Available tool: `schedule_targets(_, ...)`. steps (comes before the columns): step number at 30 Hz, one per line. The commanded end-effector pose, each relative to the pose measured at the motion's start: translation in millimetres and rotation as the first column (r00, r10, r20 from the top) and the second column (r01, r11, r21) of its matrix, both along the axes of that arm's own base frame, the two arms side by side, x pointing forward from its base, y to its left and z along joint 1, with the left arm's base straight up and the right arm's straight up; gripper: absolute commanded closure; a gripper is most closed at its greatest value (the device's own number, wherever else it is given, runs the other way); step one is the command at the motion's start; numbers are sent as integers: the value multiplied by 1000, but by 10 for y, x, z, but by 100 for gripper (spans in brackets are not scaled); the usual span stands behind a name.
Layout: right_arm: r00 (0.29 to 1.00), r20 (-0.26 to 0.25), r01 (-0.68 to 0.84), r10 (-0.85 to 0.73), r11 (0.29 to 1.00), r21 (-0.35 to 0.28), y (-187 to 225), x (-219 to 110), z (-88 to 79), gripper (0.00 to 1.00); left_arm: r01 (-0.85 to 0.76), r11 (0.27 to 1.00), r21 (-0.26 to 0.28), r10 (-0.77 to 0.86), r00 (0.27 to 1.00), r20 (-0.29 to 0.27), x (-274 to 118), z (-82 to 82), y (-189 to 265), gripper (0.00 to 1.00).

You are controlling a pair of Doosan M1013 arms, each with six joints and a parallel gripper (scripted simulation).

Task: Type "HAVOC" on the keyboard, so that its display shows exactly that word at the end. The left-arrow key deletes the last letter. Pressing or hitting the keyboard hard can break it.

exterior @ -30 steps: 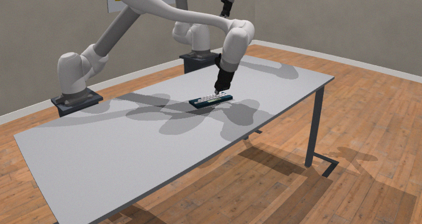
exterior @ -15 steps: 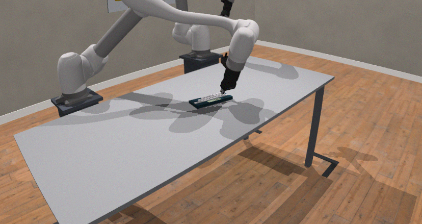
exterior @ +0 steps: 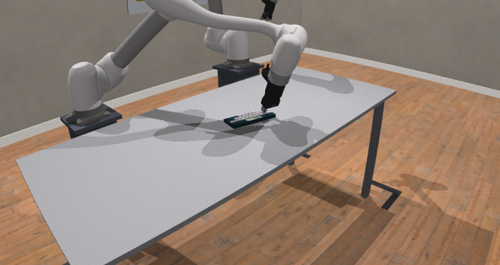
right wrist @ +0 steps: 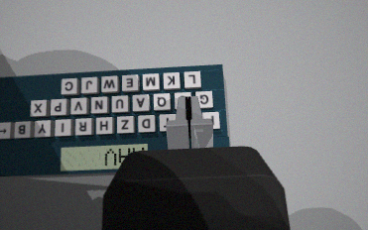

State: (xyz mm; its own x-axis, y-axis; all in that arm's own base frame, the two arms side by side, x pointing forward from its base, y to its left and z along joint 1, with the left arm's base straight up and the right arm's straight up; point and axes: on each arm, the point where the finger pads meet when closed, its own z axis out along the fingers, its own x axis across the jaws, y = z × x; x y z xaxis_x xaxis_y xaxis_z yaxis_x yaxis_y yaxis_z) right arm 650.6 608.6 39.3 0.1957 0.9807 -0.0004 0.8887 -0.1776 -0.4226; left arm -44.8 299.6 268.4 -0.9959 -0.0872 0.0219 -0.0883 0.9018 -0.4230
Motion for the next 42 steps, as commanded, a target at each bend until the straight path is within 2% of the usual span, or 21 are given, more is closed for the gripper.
schedule_targets(1, 1000, 1, 0, 0, 1000, 2, 5, 3, 16, 100, 0, 1000, 1, 0, 1000, -1, -1, 5, 3, 0)
schedule_targets(37, 1000, 1, 0, 0, 1000, 2, 5, 3, -24, 100, 0, 1000, 1, 0, 1000, -1, -1, 5, 3, 0)
schedule_targets(42, 1000, 1, 0, 0, 1000, 2, 5, 3, 12, 100, 0, 1000, 1, 0, 1000, -1, -1, 5, 3, 0)
